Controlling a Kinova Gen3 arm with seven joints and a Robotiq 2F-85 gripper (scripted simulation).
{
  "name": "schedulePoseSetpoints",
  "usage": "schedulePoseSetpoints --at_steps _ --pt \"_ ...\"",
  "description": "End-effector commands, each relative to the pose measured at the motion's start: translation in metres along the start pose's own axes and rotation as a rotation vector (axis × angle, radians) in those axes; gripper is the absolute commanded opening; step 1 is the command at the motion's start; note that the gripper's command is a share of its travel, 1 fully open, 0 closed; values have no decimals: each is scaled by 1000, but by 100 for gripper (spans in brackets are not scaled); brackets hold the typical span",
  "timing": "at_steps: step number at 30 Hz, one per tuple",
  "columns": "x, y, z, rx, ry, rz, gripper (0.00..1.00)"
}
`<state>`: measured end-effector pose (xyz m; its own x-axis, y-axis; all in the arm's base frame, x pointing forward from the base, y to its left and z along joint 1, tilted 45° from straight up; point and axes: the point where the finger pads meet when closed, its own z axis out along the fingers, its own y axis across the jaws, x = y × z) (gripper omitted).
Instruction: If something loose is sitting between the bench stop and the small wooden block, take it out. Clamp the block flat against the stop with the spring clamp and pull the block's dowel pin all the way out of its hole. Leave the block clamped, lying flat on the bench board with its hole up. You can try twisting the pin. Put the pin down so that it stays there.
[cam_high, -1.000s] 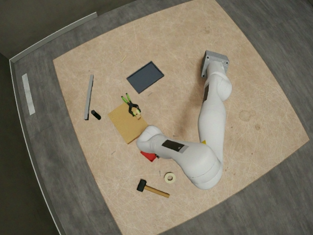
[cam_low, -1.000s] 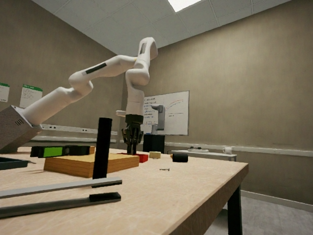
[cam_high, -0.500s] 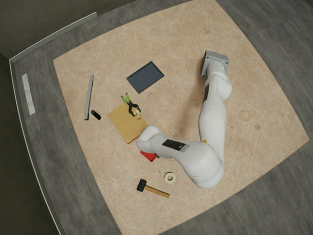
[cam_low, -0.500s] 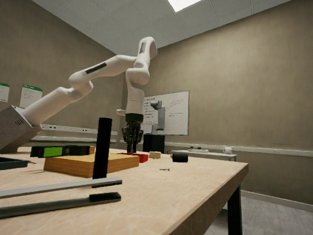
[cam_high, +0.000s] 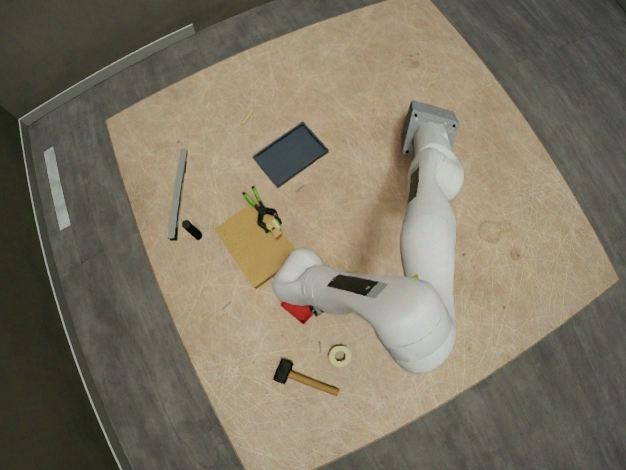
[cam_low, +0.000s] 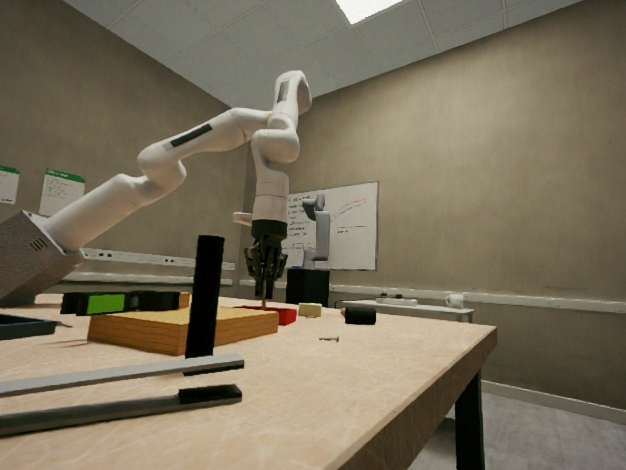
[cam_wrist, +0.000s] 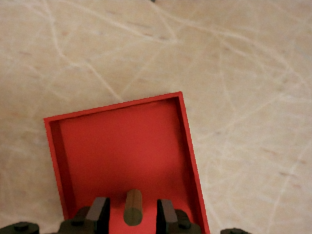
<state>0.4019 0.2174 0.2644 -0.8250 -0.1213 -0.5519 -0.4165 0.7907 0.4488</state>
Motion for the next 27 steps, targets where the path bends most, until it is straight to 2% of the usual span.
schedulePoseSetpoints --at_steps 1,27 --pt "0 0 -2 0 -1 0 34" --pt "0 0 -44 0 -1 0 34"
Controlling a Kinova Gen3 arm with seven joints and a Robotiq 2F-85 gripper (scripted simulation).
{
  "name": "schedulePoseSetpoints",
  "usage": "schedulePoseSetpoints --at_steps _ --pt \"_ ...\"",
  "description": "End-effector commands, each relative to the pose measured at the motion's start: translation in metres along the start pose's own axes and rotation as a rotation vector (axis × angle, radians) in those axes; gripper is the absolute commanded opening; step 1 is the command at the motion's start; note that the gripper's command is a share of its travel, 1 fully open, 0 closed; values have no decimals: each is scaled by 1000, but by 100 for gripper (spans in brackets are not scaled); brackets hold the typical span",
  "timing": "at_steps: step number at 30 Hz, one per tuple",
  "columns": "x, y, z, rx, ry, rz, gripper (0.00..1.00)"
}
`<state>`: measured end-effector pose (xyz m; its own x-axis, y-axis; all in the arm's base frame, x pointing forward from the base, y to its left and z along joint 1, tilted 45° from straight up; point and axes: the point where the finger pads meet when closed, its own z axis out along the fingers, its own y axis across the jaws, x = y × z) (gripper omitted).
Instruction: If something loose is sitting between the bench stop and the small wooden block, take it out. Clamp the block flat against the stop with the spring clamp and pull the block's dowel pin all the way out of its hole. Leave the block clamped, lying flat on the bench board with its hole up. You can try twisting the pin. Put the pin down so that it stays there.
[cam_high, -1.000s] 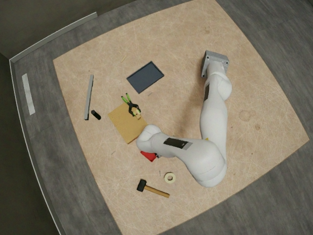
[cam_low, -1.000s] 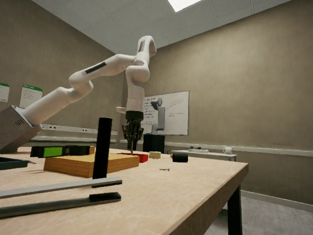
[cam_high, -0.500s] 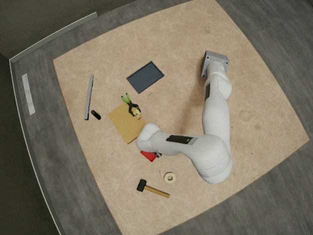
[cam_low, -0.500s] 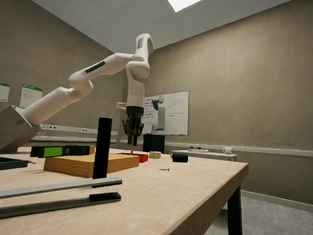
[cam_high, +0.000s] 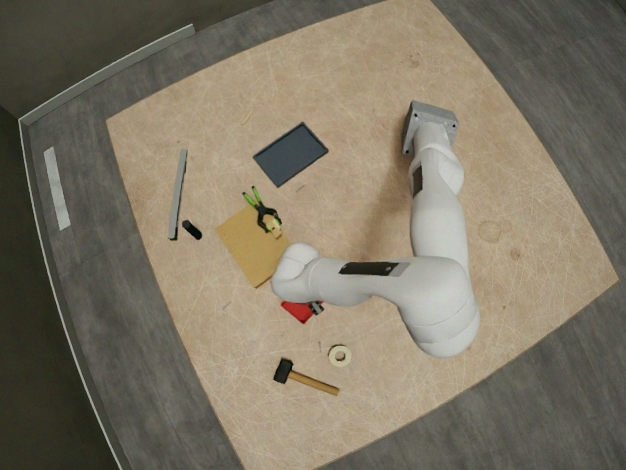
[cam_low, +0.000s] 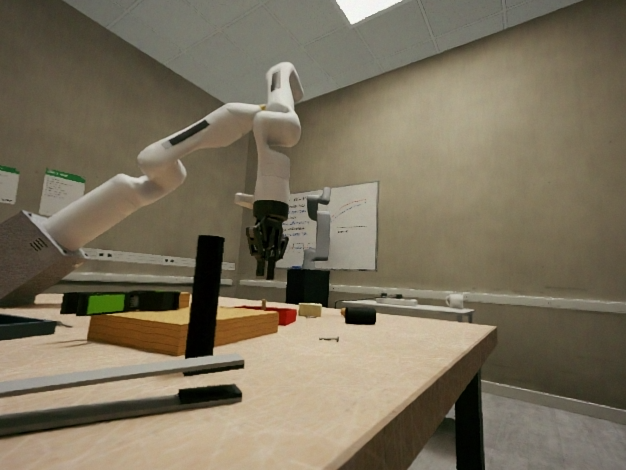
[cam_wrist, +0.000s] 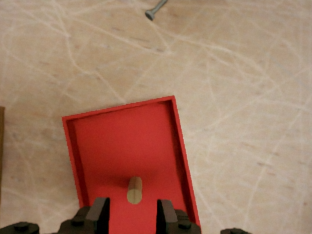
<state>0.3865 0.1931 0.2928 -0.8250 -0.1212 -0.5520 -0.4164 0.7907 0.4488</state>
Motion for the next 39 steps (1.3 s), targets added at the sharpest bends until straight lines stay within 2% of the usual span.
schedulePoseSetpoints --at_steps 1,24,39 --pt "0 0 -5 0 -1 0 34" --pt "0 0 -43 0 -1 0 34" --pt "0 0 -57 0 -1 0 34"
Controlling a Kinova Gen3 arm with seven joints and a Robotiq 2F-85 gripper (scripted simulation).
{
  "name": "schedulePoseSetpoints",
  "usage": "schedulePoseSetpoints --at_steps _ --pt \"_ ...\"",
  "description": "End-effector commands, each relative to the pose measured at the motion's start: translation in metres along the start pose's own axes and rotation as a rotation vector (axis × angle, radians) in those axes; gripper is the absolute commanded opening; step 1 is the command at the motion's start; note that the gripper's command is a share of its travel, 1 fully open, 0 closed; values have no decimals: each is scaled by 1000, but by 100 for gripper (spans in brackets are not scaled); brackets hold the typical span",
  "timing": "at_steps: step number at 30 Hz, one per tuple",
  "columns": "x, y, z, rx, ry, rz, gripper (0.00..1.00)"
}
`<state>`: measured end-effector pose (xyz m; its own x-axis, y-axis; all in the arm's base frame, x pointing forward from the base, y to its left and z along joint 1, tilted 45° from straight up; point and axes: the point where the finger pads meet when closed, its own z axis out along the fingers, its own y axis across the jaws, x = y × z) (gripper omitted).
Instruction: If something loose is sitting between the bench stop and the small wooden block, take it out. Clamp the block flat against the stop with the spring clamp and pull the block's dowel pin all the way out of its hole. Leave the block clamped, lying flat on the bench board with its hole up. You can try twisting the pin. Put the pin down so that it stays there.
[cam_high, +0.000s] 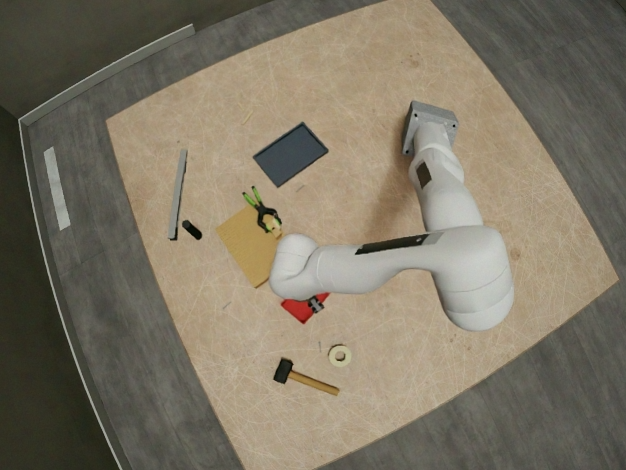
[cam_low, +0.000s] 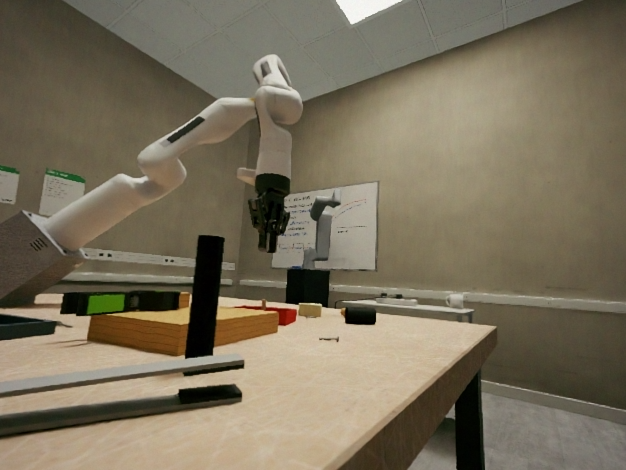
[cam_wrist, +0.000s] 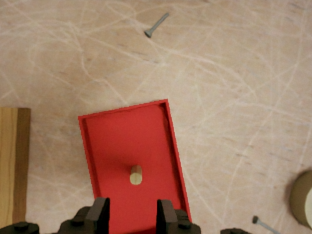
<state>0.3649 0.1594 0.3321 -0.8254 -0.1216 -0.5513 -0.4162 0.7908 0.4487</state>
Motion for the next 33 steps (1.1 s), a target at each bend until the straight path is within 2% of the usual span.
schedulePoseSetpoints --at_steps 1,33 --pt "0 0 -2 0 -2 0 34" --pt "0 0 -5 0 -2 0 34"
